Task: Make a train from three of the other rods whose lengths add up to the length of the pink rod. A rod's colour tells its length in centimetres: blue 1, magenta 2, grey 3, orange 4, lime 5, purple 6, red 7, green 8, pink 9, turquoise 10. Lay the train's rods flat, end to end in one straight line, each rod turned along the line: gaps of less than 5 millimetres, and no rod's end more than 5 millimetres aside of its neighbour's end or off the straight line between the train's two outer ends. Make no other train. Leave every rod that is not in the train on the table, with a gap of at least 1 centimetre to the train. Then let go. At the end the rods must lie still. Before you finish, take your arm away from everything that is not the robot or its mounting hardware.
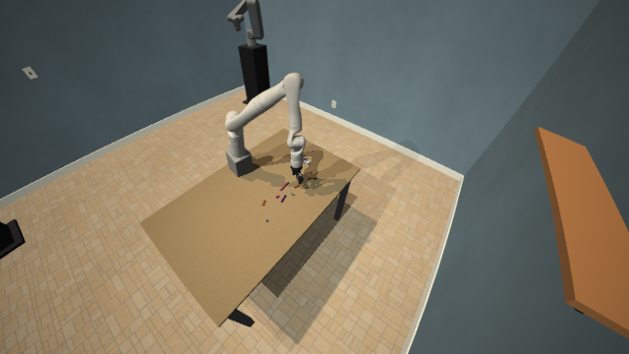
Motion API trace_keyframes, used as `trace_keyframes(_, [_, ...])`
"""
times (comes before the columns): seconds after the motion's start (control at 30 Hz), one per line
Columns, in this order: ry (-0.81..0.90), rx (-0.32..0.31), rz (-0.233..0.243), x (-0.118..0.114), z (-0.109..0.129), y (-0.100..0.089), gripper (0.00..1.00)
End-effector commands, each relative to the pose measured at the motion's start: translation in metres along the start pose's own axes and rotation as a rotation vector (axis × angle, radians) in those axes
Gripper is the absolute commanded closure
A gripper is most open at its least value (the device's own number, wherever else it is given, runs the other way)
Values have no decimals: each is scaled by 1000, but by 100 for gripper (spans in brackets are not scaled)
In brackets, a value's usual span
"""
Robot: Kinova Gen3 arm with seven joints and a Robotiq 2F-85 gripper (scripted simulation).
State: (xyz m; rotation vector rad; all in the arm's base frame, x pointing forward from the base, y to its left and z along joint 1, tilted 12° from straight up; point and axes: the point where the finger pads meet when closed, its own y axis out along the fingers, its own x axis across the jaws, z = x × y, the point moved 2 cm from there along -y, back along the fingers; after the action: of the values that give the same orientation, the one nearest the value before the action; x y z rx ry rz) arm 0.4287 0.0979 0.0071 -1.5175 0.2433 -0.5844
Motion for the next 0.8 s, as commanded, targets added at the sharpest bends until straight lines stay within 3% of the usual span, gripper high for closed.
trace_keyframes(0.0, [-1, 1, 0, -1, 1, -1, 0])
trace_keyframes(0.23, [0, 1, -1, -1, 2, -1, 0])
trace_keyframes(0.27, [0, 1, -1, -1, 2, -1, 76])
trace_keyframes(0.77, [0, 1, -1, -1, 2, -1, 76])
